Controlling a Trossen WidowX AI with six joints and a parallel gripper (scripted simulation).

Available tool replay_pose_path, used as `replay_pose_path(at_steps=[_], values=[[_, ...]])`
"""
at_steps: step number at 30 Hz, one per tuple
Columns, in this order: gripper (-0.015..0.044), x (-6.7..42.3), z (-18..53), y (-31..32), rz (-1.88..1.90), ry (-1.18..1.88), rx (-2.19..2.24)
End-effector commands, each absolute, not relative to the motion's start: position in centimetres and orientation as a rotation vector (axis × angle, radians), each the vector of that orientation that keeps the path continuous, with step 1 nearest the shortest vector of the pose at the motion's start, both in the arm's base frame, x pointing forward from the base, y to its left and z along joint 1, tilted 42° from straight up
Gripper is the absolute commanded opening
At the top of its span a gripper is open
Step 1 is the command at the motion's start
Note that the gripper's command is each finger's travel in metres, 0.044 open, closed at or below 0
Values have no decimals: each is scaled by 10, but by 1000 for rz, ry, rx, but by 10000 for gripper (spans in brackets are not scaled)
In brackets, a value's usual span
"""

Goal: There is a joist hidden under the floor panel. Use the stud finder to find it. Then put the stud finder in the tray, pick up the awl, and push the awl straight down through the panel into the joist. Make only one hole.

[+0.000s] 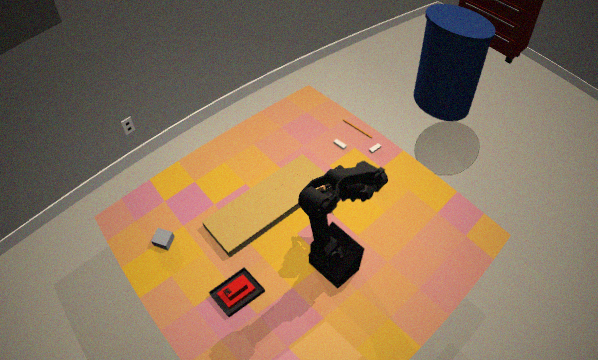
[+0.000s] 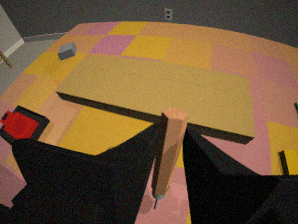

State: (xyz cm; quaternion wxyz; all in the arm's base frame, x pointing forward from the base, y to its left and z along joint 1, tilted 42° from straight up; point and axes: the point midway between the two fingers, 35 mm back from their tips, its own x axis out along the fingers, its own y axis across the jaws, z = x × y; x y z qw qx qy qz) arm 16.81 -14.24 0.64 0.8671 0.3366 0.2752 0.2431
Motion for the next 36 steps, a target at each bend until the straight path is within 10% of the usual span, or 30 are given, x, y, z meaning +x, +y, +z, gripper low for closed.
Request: replay_pose_path(at_steps=[1,36], values=[[0,173,-1,-129,544,680,676],[0,246,-32,-88,327,1152,235]])
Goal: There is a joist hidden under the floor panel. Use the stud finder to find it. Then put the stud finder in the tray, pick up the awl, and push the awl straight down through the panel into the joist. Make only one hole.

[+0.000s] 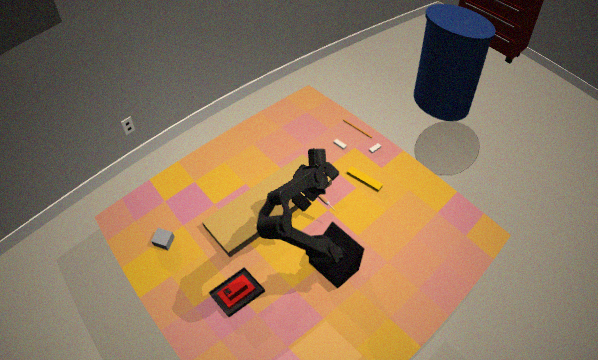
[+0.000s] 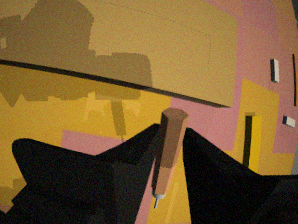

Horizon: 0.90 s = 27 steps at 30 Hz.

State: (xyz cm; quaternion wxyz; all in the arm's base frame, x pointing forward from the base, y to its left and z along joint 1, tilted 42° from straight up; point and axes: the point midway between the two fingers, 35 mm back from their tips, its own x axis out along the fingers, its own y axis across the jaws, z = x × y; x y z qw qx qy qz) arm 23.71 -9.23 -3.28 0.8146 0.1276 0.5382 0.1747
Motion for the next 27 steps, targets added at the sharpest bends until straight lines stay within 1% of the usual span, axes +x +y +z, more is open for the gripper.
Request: replay_pose_path(at_steps=[1,13,27], values=[[0,249,-31,-87,313,1150,224],[0,290,-10,-68,152,1045,133],[0,332,37,-28,26,783,165]])
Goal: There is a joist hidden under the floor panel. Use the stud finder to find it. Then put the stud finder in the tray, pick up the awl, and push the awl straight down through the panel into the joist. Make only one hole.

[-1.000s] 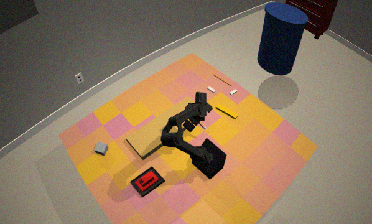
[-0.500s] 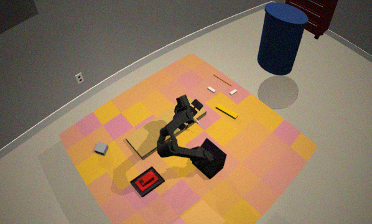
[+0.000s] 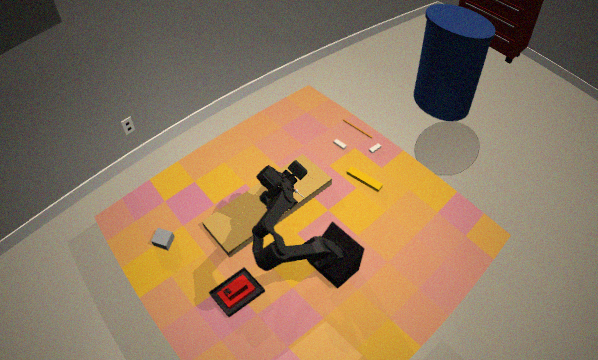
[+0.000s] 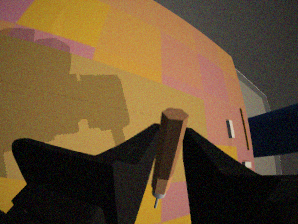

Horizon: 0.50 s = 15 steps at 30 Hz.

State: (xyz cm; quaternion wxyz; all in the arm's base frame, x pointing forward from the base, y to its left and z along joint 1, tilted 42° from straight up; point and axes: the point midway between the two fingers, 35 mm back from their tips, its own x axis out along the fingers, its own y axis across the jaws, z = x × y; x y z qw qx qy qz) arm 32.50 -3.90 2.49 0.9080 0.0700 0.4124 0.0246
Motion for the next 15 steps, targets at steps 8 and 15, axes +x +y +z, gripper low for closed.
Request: replay_pose_path(at_steps=[8,15], values=[[0,346,74,3,5,597,258],[0,350,110,32,21,429,384]])
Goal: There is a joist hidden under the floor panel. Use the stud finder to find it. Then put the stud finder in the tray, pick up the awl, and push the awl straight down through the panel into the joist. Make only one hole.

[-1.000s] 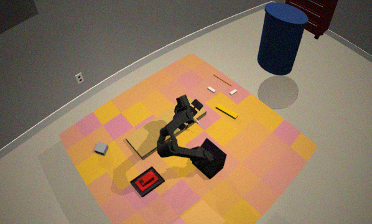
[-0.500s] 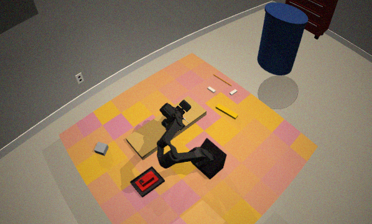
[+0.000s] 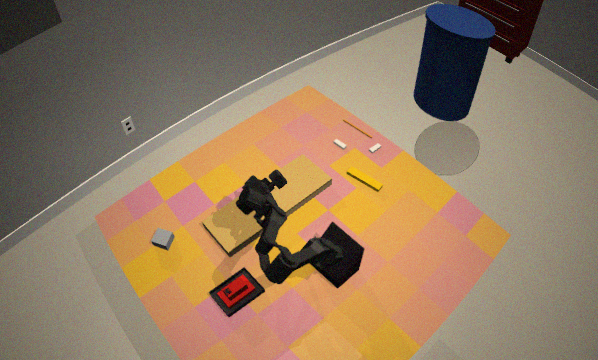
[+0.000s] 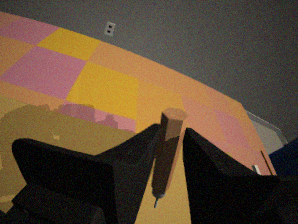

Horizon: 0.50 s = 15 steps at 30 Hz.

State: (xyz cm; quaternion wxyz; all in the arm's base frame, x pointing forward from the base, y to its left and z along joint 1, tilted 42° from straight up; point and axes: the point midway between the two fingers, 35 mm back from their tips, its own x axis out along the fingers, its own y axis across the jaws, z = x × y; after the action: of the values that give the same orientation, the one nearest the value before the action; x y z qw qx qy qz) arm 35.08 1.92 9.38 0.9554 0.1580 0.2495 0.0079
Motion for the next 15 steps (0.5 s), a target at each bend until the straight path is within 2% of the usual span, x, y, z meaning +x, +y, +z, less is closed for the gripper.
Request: replay_pose_path(at_steps=[1,15], values=[[0,350,115,36,26,405,406],[0,332,184,86,142,128,735]])
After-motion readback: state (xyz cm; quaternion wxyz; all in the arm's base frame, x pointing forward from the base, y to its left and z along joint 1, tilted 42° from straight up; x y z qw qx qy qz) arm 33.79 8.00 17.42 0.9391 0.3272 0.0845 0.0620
